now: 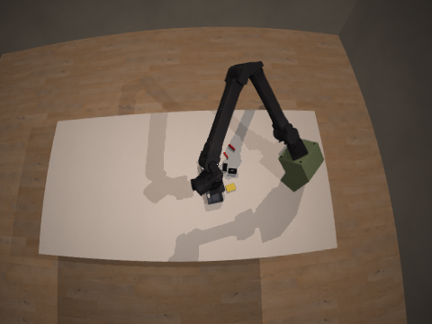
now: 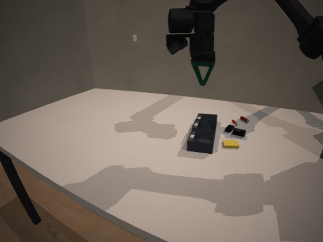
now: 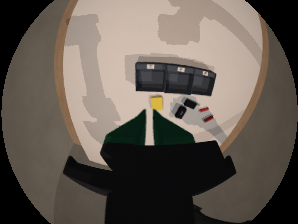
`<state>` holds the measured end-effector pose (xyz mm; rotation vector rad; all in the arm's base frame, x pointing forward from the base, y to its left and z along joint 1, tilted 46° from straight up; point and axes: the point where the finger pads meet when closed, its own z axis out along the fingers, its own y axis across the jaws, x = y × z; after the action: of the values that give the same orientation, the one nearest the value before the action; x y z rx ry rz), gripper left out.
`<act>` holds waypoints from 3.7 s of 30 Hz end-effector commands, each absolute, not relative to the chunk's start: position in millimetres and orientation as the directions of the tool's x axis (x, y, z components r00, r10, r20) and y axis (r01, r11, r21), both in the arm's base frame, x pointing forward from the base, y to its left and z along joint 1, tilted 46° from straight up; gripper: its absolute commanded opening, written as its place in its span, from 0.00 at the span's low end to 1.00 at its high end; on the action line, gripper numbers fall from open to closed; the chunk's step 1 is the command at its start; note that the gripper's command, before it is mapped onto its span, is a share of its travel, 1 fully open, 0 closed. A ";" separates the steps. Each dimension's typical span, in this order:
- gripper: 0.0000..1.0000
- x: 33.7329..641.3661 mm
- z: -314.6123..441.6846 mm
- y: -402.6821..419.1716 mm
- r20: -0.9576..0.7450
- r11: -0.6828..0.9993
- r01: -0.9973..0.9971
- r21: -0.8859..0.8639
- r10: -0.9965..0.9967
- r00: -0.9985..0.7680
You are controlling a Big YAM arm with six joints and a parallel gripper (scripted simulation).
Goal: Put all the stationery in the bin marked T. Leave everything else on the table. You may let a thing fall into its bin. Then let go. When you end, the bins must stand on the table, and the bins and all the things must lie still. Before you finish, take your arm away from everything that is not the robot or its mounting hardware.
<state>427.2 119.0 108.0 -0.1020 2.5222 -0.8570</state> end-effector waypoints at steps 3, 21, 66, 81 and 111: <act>0.09 432.1 115.9 119.9 -0.437 0.808 0.126 -0.575 -0.174 -0.882; 0.37 400.4 90.6 -14.9 -0.661 0.779 0.567 -0.268 0.279 -0.696; 0.37 388.6 70.2 -99.4 -0.455 -0.022 0.832 0.554 0.829 0.324; 0.37 387.7 74.1 -99.1 -0.397 -0.087 0.779 0.620 0.823 0.407; 0.37 385.0 54.1 -117.4 -0.417 -0.092 0.803 0.588 0.816 0.399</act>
<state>383.7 -109.3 58.8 1.8790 1.3927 0.0354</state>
